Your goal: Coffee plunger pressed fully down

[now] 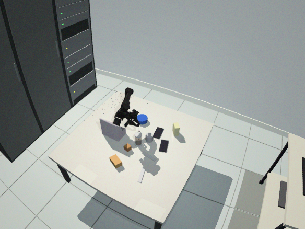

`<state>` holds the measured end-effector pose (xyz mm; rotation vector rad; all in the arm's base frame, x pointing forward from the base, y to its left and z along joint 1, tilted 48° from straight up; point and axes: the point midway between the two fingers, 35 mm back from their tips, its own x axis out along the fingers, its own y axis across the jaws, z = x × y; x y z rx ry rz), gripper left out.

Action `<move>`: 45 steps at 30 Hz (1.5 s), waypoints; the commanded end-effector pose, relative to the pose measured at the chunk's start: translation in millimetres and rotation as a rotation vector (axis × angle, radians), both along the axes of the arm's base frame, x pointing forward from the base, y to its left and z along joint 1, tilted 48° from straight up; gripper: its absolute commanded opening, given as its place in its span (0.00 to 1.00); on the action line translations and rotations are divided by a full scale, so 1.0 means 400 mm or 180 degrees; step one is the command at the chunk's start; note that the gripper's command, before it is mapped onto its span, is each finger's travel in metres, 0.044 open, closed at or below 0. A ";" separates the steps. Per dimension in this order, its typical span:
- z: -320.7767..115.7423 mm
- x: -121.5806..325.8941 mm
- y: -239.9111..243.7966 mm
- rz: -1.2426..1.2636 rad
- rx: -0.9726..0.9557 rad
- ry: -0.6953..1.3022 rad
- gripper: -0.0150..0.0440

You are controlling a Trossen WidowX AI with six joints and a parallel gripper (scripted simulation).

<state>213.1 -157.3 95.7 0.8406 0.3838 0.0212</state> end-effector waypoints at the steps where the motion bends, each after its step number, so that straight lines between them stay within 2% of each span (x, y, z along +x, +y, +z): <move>1: -0.032 0.005 0.014 0.0008 0.0007 0.0082 0.45; 45: -0.171 0.059 0.119 -0.0008 0.0010 0.0072 0.45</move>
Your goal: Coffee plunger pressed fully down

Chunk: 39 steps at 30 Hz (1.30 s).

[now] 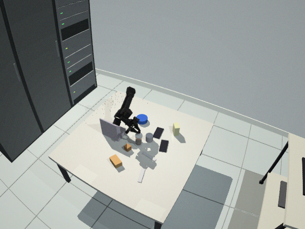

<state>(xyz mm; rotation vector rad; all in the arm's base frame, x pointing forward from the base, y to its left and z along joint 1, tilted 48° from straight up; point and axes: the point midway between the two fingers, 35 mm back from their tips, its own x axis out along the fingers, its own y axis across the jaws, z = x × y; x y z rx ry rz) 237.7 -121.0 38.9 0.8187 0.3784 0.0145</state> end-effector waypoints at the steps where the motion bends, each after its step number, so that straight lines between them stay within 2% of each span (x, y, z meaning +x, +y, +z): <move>1: -0.030 -0.001 0.031 0.0003 0.0085 0.0079 0.45; 39: -0.031 0.021 0.027 -0.0024 0.0052 0.0021 0.45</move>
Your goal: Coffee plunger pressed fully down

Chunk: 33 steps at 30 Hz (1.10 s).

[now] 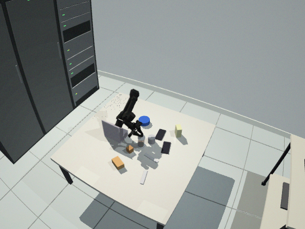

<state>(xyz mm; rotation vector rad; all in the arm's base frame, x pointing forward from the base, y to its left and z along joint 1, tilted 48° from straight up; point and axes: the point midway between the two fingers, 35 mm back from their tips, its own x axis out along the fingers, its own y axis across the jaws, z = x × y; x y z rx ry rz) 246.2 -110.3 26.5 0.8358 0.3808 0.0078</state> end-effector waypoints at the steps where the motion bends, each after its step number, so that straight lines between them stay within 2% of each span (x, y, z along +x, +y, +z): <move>1: 0.000 0.000 0.000 0.0001 0.0002 0.0003 0.45; 3: 0.000 0.000 0.000 0.0001 0.0002 0.0003 0.45; 15: 0.000 0.000 0.000 0.0001 0.0002 0.0003 0.99; 25: 0.024 0.027 -0.029 -0.0061 -0.0035 -0.0043 1.00; 33: 0.070 -0.023 -0.085 0.0009 -0.0029 0.0088 1.00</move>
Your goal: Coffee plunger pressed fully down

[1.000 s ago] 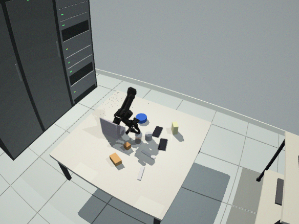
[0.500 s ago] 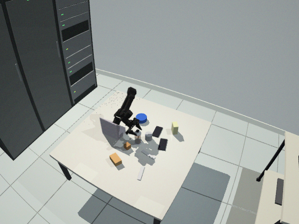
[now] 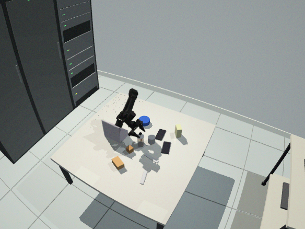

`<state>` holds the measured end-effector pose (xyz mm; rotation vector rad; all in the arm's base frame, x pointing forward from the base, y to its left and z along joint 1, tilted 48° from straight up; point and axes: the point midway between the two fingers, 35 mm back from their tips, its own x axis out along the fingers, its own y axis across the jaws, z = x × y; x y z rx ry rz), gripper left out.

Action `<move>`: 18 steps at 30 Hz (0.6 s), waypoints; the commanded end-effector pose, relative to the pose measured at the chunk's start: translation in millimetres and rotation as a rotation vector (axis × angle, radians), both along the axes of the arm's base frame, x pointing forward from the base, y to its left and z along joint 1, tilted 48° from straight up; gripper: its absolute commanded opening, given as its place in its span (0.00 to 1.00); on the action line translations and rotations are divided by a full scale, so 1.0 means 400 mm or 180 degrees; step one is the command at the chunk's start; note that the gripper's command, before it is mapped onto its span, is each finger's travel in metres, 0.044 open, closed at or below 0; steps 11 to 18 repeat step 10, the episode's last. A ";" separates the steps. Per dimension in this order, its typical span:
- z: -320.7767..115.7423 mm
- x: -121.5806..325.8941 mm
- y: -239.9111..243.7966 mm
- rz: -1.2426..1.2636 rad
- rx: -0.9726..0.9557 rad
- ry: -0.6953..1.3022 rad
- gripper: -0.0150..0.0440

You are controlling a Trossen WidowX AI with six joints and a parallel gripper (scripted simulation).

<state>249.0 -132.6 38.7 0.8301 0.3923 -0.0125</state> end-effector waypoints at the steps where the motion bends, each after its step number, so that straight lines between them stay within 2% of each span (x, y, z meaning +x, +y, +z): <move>1: 0.053 -0.041 -0.035 0.0055 0.0009 0.0035 1.00; 6: 0.129 -0.093 -0.044 0.0063 0.0067 -0.0010 1.00; 18: 0.133 -0.094 -0.043 0.0067 0.0068 -0.0018 1.00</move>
